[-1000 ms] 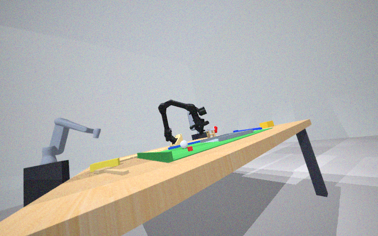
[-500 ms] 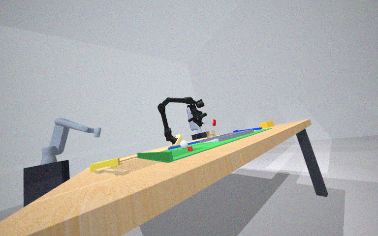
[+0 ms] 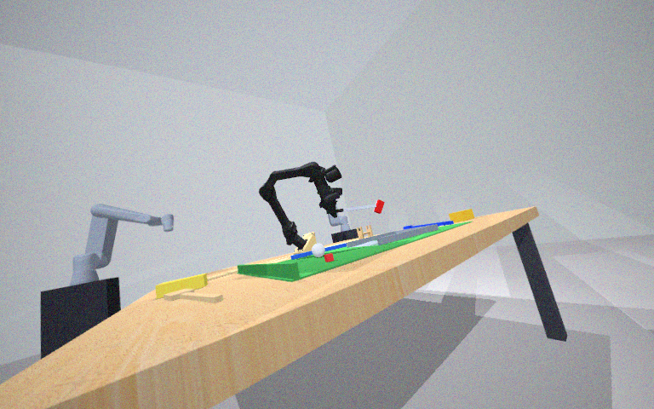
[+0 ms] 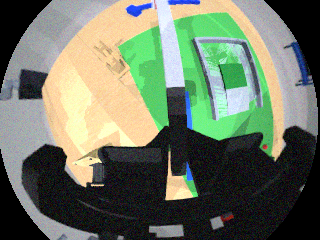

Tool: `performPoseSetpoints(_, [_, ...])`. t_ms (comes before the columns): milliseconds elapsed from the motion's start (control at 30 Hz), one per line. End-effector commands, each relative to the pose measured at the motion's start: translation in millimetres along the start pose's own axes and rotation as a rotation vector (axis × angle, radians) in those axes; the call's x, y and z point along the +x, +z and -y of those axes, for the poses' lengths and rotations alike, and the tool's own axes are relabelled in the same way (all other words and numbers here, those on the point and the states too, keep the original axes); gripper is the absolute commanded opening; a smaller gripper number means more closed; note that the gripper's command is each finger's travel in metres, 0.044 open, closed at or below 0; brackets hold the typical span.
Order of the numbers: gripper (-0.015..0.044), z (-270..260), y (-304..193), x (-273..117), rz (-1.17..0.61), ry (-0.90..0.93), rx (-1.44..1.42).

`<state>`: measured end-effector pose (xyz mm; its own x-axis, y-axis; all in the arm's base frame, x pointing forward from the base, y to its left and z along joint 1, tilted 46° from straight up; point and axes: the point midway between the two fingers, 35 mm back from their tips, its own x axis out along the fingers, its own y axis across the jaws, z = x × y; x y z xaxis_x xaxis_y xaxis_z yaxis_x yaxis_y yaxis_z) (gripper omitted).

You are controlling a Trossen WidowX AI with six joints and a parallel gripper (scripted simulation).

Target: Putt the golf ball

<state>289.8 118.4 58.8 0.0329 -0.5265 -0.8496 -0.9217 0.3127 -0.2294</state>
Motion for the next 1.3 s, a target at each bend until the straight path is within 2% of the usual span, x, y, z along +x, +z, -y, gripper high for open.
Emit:
performPoseSetpoints(0, [0.0,21.5,-28.1,-12.5,0.0,-0.031,0.183])
performPoseSetpoints(400, [0.0,62.4,-125.1,-39.2,-0.026,-0.125,0.712])
performPoseSetpoints(800, [0.0,70.4,-229.7,-62.9,-0.054,-0.242,1.233])
performPoseSetpoints(1067, [0.0,70.3,-235.9,-61.9,-0.061,-0.248,1.27])
performPoseSetpoints(1267, [0.0,74.0,-240.3,-39.1,-0.118,-0.228,1.352])
